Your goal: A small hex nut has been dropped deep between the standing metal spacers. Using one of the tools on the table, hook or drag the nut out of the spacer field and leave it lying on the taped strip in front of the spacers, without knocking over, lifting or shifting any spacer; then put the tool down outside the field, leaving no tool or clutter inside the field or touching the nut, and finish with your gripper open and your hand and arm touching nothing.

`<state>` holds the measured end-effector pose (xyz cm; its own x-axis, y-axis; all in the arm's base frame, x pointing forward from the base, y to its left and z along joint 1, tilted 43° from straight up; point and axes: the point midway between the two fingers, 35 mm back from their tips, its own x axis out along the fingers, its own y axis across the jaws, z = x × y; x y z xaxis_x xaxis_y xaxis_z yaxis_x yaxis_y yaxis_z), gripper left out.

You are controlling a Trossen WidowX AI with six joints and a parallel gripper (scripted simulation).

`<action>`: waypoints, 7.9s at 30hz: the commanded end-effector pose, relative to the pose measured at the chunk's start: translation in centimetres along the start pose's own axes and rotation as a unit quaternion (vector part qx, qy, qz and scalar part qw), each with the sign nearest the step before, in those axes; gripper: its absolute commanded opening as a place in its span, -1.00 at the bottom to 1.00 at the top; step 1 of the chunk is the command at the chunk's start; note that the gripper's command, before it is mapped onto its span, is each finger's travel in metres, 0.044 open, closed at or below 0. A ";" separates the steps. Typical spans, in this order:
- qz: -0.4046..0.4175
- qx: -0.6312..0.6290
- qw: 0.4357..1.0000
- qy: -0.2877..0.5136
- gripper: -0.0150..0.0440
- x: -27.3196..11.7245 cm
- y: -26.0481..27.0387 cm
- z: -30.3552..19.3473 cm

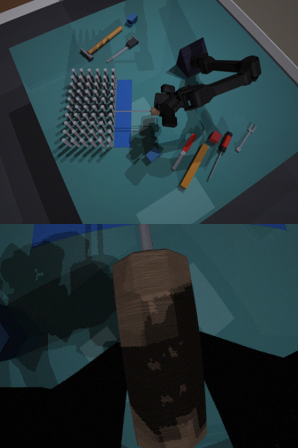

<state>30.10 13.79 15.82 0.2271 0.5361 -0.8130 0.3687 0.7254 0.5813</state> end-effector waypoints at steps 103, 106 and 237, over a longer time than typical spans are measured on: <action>0.009 0.002 1.000 -0.007 -0.49 8.2 -0.1 1.7; 0.009 0.001 1.000 -0.007 -0.49 8.3 0.0 1.9; 0.007 0.003 1.000 -0.009 -0.49 12.9 -0.3 8.1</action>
<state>40.21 16.93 5.12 0.2423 0.5438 -0.8035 0.3647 0.7163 0.5948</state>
